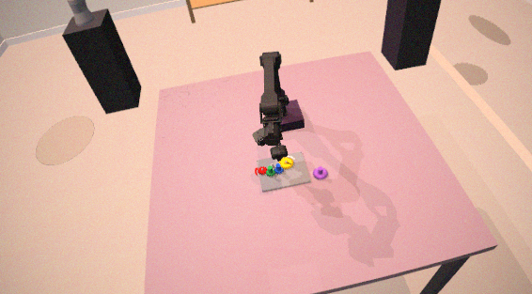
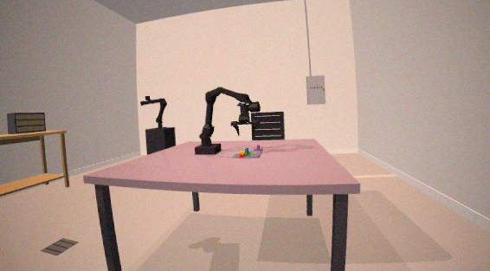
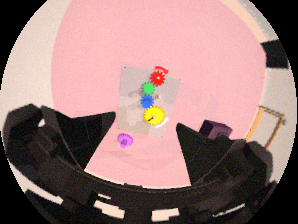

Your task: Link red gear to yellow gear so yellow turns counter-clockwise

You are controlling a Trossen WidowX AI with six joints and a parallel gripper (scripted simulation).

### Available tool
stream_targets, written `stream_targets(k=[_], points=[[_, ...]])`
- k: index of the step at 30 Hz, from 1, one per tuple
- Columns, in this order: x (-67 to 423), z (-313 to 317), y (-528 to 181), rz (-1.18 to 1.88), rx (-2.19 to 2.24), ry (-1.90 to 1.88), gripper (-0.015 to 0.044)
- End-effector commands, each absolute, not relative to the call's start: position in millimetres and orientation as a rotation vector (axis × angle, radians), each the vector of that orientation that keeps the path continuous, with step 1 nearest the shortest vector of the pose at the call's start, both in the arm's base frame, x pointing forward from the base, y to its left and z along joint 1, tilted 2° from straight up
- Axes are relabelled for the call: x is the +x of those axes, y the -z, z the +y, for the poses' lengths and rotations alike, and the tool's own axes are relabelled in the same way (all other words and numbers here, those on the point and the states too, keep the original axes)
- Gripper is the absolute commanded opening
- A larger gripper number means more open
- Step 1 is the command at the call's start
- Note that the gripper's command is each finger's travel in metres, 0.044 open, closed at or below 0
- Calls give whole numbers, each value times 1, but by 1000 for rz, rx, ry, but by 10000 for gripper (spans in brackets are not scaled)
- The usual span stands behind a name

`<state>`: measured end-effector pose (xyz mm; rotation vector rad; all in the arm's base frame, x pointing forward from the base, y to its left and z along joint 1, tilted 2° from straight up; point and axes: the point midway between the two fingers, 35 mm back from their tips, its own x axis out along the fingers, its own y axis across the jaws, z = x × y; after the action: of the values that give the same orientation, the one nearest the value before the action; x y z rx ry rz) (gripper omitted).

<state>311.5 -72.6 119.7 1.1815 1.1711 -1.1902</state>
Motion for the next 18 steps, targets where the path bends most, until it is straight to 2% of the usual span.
stream_targets(k=[1,4,9,18], points=[[311,-71,-120,1172,1181,1189,440],[314,-51,-122,1178,1180,1184,440],[313,23,-128,1200,1167,1154,440],[282,138,-140,1211,1165,1133,440]])
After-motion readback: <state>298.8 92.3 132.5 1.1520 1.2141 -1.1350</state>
